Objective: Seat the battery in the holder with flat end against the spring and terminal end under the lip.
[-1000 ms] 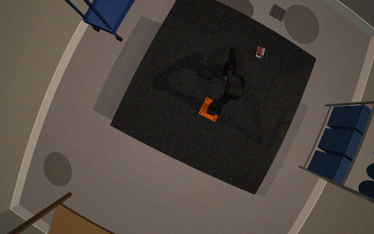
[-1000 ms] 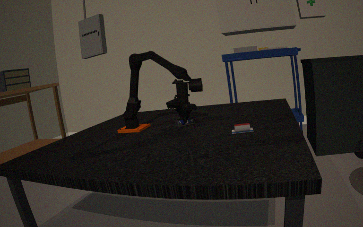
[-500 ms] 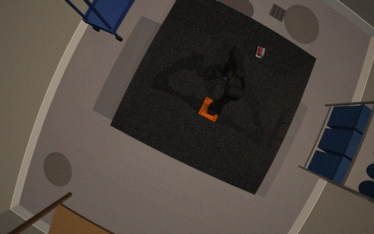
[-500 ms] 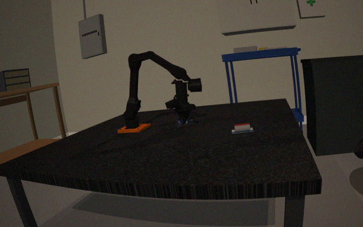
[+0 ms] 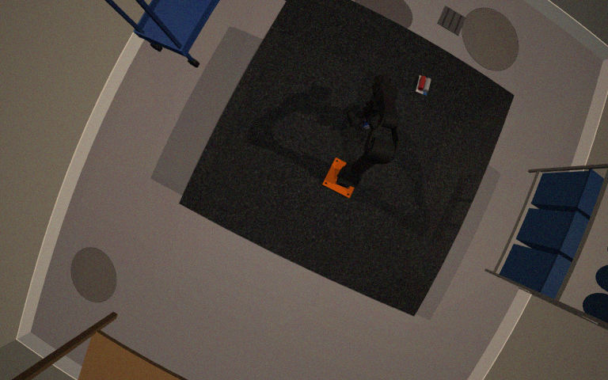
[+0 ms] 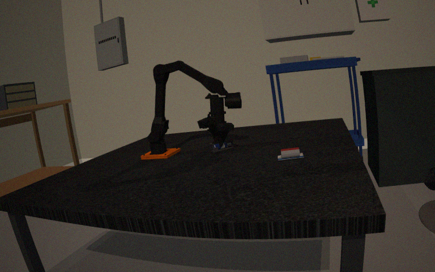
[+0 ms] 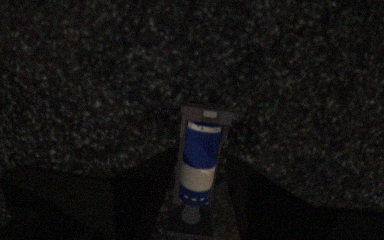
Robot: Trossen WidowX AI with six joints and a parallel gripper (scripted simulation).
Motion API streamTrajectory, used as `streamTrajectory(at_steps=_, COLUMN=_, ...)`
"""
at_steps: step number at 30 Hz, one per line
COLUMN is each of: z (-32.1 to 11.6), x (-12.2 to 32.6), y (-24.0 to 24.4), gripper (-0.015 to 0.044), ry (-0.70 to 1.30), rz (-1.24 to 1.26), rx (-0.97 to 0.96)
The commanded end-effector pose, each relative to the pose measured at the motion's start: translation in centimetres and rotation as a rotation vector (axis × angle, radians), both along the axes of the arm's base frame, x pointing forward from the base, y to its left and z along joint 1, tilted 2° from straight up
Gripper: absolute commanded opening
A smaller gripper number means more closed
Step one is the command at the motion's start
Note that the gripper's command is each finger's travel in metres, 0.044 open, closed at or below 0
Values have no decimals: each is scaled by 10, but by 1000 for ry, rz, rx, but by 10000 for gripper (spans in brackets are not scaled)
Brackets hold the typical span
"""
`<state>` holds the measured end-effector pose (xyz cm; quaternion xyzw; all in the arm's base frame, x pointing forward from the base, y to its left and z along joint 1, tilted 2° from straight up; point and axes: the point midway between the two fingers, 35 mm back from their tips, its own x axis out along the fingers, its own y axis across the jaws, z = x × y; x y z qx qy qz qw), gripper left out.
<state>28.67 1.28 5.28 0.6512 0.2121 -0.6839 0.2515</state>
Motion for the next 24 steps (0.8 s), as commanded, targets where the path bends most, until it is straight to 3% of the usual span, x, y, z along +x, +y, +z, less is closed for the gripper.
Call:
streamTrajectory(at_steps=1, z=8, x=1, y=0, gripper=185, ry=-10, rz=0, rx=0)
streamTrajectory(at_steps=5, z=8, x=1, y=0, gripper=185, ry=-10, rz=0, rx=0)
streamTrajectory(at_steps=15, z=74, x=-2, y=0, gripper=440, ry=-10, rz=0, rx=0)
streamTrajectory(at_steps=24, z=79, x=-3, y=0, gripper=440, ry=-10, rz=0, rx=0)
